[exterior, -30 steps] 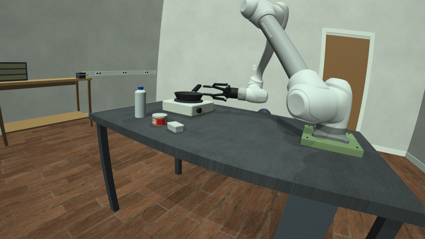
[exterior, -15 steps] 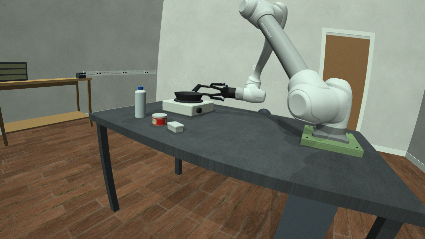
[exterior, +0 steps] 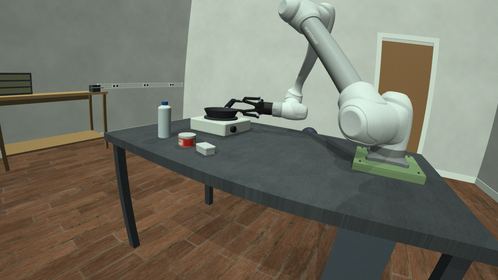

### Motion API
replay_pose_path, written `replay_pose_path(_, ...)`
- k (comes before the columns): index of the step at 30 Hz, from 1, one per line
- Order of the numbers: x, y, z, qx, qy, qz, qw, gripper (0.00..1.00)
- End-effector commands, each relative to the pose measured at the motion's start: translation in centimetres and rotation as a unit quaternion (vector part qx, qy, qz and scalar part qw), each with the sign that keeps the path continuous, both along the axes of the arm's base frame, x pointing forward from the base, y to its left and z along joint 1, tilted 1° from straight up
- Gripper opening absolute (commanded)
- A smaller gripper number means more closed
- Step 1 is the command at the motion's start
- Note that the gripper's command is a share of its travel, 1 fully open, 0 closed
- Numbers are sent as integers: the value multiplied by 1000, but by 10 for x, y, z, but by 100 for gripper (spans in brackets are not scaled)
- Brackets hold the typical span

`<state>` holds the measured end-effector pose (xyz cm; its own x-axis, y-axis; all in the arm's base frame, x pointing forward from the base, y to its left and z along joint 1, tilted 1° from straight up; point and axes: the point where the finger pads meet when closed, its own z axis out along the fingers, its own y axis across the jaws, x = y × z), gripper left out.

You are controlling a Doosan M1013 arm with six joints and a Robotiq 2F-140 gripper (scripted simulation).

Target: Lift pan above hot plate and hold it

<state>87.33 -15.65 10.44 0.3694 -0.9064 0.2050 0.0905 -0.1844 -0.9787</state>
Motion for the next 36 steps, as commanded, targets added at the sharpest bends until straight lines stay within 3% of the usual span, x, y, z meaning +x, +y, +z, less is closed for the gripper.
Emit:
replay_pose_path(1,8,2,-1,0,3,-2,1000,41)
replay_pose_path(36,43,16,0,0,2,-2,1000,41)
